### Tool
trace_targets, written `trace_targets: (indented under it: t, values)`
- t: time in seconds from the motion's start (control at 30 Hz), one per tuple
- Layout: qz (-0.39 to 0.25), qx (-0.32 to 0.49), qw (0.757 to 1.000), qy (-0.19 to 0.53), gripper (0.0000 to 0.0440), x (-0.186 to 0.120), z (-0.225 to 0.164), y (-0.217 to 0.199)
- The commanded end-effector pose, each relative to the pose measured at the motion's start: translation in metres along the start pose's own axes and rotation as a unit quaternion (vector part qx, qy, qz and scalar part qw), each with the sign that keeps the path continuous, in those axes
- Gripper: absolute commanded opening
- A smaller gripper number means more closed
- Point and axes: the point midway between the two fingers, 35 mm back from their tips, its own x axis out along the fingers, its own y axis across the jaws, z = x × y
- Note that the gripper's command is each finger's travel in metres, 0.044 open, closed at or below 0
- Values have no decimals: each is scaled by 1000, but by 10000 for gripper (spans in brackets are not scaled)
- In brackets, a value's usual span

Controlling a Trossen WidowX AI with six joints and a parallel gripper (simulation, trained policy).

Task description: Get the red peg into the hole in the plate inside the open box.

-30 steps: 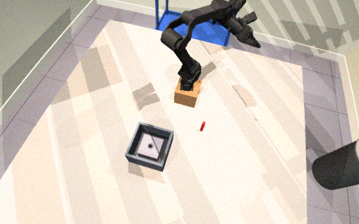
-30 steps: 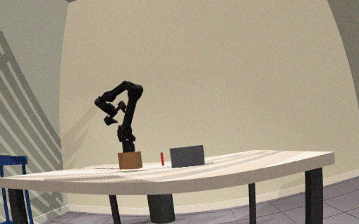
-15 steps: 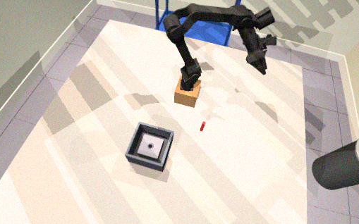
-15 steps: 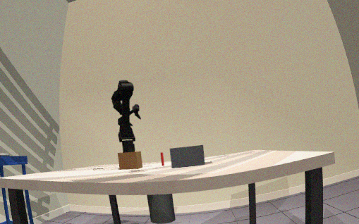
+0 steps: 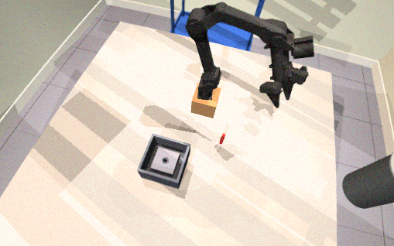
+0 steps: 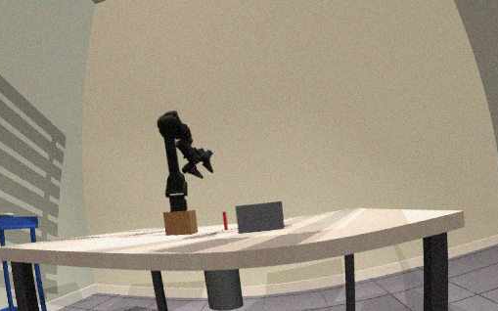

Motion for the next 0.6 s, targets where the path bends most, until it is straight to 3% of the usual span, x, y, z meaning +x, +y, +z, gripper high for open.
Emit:
trace_targets:
  t: [0.0,0.27,0.57]
  values:
    - [-6,58,997,43,355,14,-3,-16]
    - [-28,176,977,118,348,36,-16,-49]
    - [-62,305,930,194,343,55,-41,-81]
